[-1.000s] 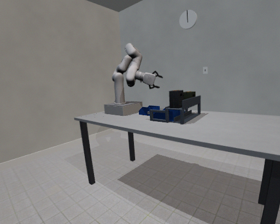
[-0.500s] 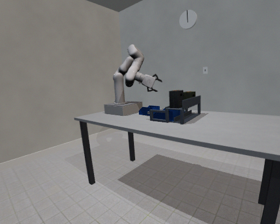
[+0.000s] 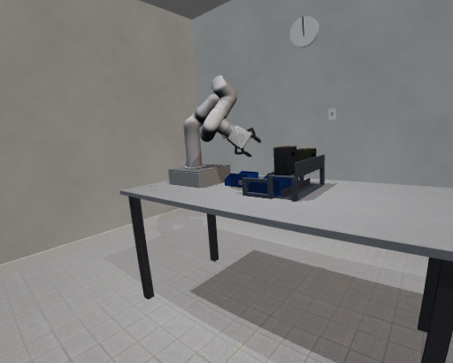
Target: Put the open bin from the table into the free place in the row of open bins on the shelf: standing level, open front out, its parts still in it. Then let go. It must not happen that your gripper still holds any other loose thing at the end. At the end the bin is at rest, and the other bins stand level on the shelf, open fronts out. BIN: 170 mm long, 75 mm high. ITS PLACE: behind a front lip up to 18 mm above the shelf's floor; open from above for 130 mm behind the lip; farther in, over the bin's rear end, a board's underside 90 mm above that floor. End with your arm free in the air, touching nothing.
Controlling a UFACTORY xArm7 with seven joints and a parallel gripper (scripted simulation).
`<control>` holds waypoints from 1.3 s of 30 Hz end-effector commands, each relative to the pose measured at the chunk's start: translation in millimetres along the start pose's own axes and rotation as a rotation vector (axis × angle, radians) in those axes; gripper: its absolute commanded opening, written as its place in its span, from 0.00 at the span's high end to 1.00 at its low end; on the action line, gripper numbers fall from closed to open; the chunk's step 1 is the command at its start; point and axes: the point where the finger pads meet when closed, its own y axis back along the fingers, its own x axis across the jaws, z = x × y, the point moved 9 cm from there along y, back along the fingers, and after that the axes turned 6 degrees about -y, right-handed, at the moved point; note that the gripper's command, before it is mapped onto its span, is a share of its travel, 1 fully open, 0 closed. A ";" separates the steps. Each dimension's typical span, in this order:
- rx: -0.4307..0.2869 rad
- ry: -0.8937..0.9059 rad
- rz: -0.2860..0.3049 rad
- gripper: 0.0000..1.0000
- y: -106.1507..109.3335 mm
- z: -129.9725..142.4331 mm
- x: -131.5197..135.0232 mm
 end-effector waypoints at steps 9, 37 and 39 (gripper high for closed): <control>0.031 0.199 -0.163 0.00 -11.5 19.2 -25.5; 0.083 0.516 -0.426 0.00 -15.4 10.5 8.9; 0.096 0.595 -0.492 0.00 -17.6 7.6 15.9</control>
